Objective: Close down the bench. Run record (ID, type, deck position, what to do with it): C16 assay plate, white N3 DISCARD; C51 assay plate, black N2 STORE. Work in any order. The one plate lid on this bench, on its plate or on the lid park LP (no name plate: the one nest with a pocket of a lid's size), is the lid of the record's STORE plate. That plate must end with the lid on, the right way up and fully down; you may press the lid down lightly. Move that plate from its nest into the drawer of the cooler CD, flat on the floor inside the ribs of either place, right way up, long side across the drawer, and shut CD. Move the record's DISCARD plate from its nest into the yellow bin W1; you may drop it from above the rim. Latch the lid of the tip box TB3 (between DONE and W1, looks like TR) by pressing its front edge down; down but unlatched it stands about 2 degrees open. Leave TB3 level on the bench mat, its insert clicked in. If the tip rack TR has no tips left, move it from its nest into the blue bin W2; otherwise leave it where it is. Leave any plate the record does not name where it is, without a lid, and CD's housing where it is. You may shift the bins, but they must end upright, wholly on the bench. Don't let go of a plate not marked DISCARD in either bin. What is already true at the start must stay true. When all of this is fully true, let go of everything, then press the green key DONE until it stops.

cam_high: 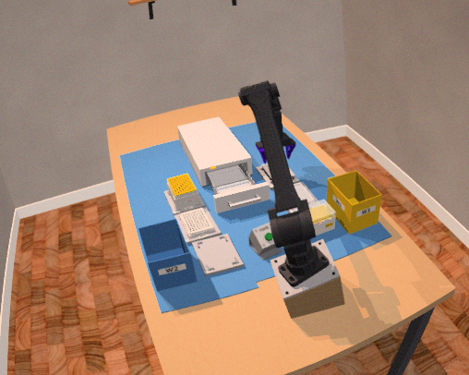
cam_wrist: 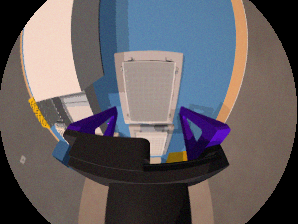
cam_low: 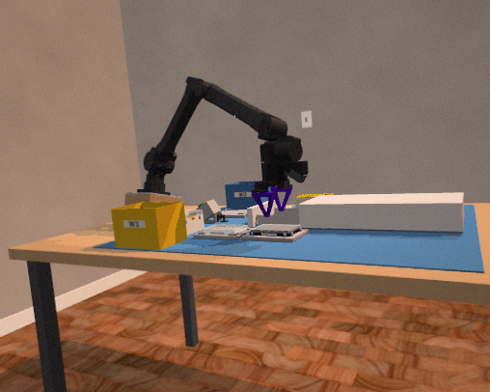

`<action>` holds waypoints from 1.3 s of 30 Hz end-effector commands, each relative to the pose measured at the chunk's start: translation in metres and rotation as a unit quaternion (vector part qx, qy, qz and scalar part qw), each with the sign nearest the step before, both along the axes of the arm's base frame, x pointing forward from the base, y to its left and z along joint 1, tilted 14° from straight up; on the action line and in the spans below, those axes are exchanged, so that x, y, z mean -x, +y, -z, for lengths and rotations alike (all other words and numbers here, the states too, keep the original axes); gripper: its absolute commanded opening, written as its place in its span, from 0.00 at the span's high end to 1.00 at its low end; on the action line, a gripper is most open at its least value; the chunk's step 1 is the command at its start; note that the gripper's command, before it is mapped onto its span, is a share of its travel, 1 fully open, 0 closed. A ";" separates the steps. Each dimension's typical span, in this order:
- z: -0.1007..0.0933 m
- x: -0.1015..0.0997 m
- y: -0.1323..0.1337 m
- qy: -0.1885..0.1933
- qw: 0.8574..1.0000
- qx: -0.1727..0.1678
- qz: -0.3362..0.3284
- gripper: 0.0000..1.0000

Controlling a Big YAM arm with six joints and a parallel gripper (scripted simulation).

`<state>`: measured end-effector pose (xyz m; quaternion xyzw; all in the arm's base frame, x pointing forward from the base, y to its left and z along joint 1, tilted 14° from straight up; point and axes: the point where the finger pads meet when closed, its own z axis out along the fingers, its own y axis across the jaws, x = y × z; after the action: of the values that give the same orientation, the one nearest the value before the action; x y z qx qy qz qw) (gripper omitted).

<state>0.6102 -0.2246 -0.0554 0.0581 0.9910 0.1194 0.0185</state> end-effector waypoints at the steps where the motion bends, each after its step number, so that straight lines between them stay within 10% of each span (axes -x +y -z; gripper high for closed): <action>1: -0.057 -0.024 -0.023 -0.048 0.999 0.021 0.004 0.00; 39: -0.100 -0.017 -0.036 -0.047 0.999 0.022 0.006 0.00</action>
<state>0.6041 -0.2326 -0.0116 0.0577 0.9908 0.1211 0.0153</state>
